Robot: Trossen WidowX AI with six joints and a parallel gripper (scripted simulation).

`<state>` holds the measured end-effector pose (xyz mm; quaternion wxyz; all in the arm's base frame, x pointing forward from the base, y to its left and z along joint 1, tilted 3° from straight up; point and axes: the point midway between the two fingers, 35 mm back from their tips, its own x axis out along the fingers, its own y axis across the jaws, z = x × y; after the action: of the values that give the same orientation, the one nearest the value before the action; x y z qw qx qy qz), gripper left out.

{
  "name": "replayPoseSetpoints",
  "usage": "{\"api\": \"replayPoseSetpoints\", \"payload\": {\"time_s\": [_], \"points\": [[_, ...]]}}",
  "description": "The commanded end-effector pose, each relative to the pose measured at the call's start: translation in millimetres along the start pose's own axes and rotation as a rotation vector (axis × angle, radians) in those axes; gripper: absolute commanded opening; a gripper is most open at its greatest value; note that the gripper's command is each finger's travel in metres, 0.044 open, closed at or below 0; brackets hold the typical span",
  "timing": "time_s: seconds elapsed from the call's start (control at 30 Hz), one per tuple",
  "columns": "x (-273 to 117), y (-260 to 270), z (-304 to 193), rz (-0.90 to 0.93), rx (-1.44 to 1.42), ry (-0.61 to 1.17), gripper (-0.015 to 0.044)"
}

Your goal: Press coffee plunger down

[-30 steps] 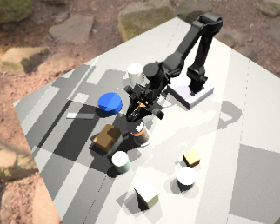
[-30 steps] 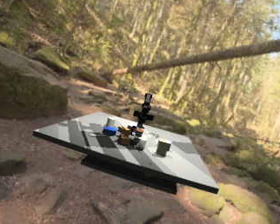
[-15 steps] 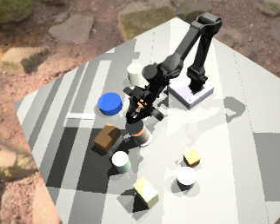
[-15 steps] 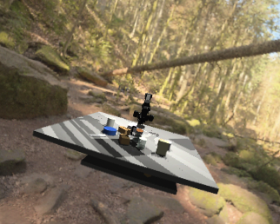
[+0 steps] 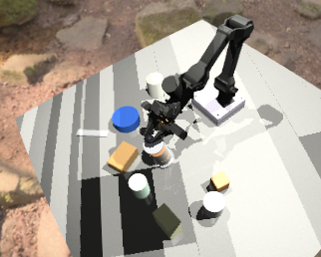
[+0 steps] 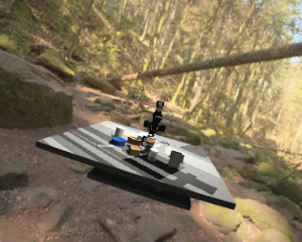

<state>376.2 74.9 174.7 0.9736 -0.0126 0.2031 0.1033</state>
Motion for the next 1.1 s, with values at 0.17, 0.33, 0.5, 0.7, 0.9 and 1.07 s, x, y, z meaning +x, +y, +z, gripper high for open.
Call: {"api": "replayPoseSetpoints", "payload": {"time_s": [0.17,0.33,0.5,0.7,0.9,1.07], "points": [[5.9,0.0,-14.0,-0.001,0.007,0.049,0.013],[6.5,0.0,-13.4,-0.001,0.007,0.049,0.013],[7.0,0.0,-12.9,-0.001,0.007,0.049,0.013],[7.5,0.0,-12.5,-0.001,0.007,0.049,0.013],[8.1,0.0,-12.0,-0.001,0.007,0.049,0.013],[8.7,0.0,-11.4,-0.001,0.007,0.049,0.013]]}}
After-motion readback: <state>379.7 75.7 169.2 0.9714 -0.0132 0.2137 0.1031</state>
